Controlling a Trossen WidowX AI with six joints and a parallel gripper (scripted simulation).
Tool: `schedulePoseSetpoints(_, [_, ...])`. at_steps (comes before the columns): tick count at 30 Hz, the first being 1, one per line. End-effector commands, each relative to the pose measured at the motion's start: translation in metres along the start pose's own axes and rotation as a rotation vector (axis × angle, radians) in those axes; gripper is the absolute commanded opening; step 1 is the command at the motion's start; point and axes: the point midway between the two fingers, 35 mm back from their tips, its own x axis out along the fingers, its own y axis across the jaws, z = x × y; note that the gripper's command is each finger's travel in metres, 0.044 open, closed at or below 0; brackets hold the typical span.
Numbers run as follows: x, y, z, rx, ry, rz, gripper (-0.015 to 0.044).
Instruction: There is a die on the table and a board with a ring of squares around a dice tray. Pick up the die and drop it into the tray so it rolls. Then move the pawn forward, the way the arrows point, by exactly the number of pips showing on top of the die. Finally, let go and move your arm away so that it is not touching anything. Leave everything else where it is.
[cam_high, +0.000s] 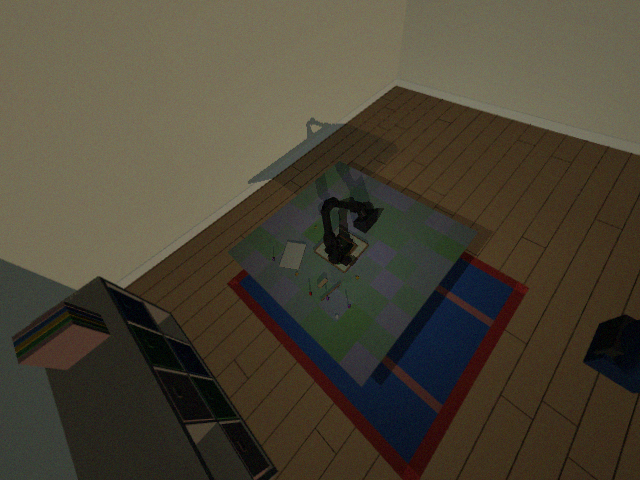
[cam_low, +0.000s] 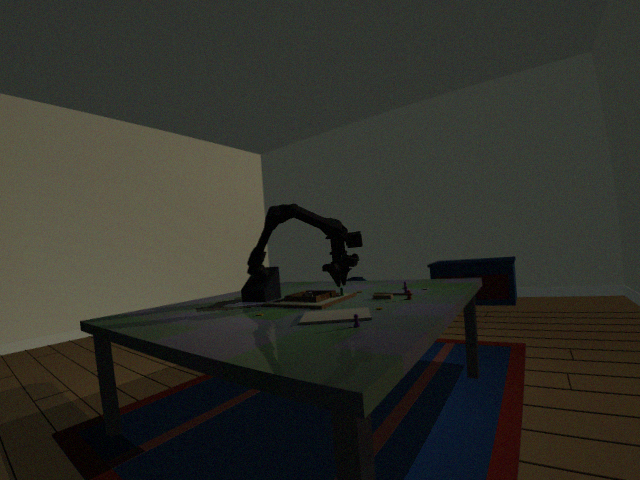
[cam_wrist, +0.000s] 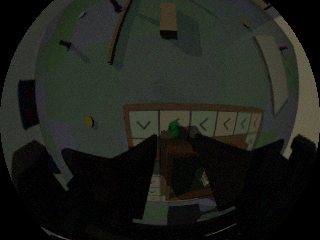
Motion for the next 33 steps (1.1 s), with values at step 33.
schedulePoseSetpoints(33, [0.027, -0.001, -0.001, -0.006, 0.002, -0.007, 0.0000])
